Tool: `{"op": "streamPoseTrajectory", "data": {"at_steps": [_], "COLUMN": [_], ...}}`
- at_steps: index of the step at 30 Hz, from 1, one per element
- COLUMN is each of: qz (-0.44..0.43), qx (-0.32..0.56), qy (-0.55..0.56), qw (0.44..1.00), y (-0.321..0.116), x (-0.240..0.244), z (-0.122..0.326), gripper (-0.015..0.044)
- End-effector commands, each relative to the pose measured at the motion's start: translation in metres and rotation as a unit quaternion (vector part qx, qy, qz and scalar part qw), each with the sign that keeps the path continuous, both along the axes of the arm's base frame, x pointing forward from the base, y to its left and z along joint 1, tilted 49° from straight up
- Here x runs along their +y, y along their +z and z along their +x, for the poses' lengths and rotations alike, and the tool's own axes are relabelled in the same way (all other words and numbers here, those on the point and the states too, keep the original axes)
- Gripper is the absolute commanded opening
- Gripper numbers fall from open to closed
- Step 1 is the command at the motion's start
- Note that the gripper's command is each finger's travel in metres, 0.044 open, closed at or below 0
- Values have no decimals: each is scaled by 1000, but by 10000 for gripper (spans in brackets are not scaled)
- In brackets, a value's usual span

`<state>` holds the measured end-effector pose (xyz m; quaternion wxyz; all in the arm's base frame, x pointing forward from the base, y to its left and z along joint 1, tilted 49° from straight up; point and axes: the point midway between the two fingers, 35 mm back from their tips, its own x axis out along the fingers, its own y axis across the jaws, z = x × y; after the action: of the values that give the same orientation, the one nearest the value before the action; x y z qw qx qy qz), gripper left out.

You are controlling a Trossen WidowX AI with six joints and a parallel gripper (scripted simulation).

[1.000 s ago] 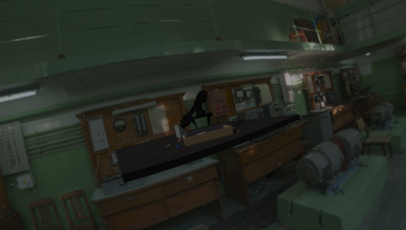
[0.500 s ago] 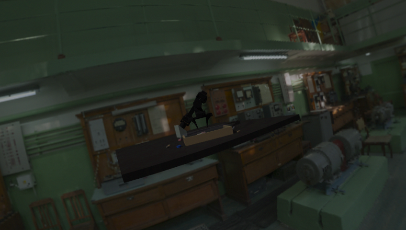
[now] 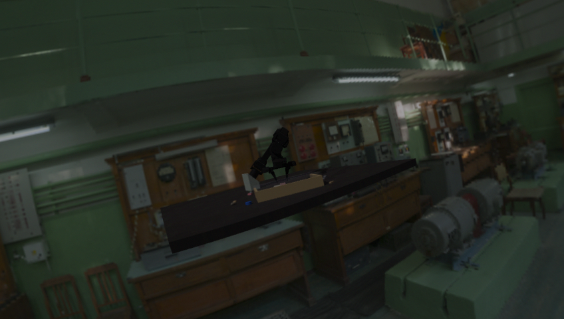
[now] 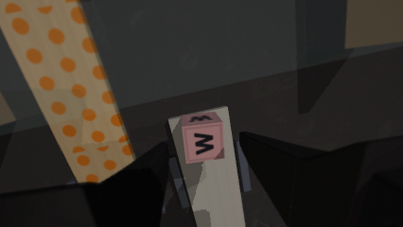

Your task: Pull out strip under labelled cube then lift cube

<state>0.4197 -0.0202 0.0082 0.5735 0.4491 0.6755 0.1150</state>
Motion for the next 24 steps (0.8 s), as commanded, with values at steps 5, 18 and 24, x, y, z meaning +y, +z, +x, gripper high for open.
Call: {"op": "streamPoseTrajectory", "data": {"at_steps": [5,18,24], "qz": [4,4,2], "qx": [4,4,1], "qy": [1,1,1], "qw": [1000,1000,1000], "y": [-10,-20,-19], "x": [12,24,22], "z": [-1,-1,-1], "gripper": [250,250,171]}}
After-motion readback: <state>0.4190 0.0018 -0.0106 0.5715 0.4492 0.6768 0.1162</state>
